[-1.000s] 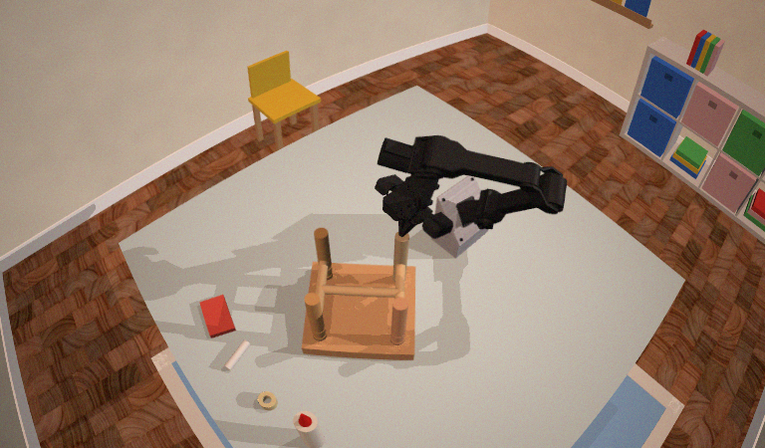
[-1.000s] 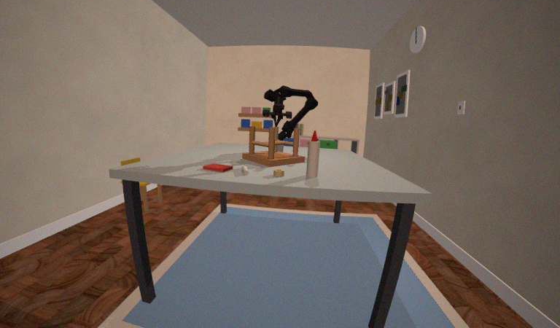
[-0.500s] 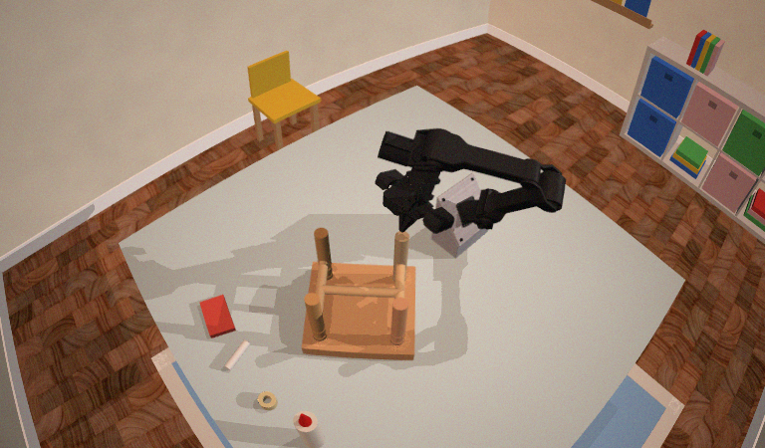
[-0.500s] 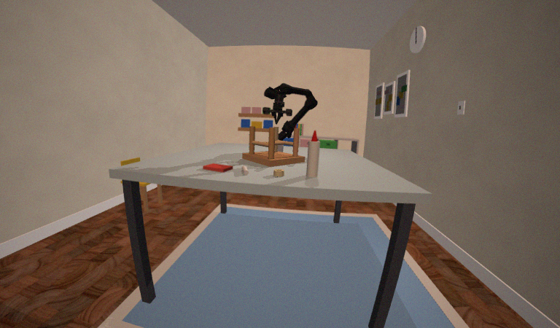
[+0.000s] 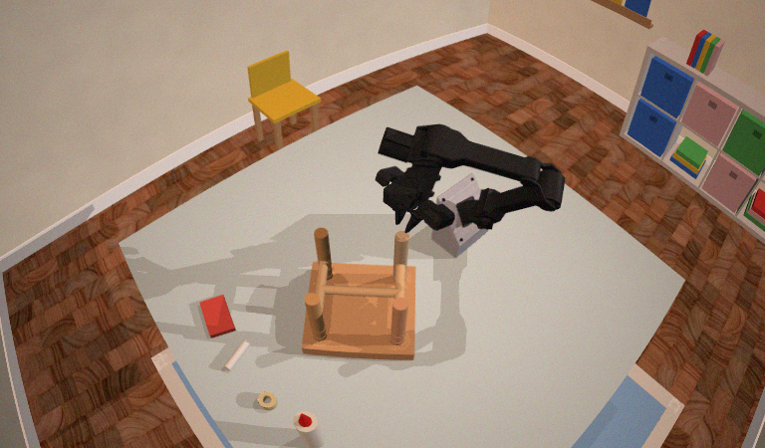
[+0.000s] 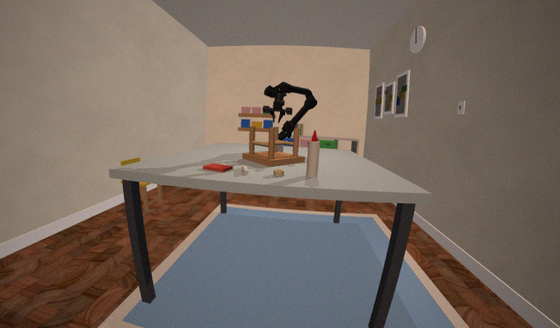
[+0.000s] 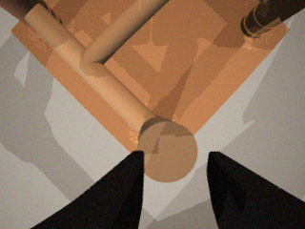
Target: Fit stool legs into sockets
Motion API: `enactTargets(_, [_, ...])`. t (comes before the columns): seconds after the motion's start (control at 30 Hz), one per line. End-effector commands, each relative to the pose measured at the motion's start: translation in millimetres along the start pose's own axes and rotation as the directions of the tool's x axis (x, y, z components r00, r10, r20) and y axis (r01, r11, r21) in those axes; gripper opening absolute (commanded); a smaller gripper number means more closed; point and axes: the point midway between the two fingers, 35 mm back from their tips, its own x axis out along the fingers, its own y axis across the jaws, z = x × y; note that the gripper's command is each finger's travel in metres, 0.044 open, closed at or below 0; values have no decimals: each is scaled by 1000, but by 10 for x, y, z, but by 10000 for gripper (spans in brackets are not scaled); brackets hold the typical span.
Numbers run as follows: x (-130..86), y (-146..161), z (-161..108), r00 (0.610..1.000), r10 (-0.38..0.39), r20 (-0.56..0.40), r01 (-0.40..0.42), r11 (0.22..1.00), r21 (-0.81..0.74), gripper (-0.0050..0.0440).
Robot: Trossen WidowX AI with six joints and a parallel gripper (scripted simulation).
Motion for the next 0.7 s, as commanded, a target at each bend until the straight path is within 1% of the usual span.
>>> enactTargets(0.0, [0, 1, 0, 1000, 0, 0, 0, 1000, 0, 192])
enactTargets(0.03, [0, 1, 0, 1000, 0, 0, 0, 1000, 0, 192])
enactTargets(0.27, [0, 1, 0, 1000, 0, 0, 0, 1000, 0, 360])
enactTargets(0.37, [-93, -5, 41, 1000, -4, 4, 4, 1000, 2, 432])
enactTargets(0.43, [-220, -11, 90, 1000, -9, 10, 9, 1000, 6, 440])
enactTargets(0.53, [-492, -15, 174, 1000, -19, 22, 18, 1000, 13, 440])
enactTargets(0.6, [-492, -15, 174, 1000, -19, 22, 18, 1000, 13, 440])
enactTargets(0.67, [-564, -14, 192, 999, -21, 25, 21, 1000, 16, 440])
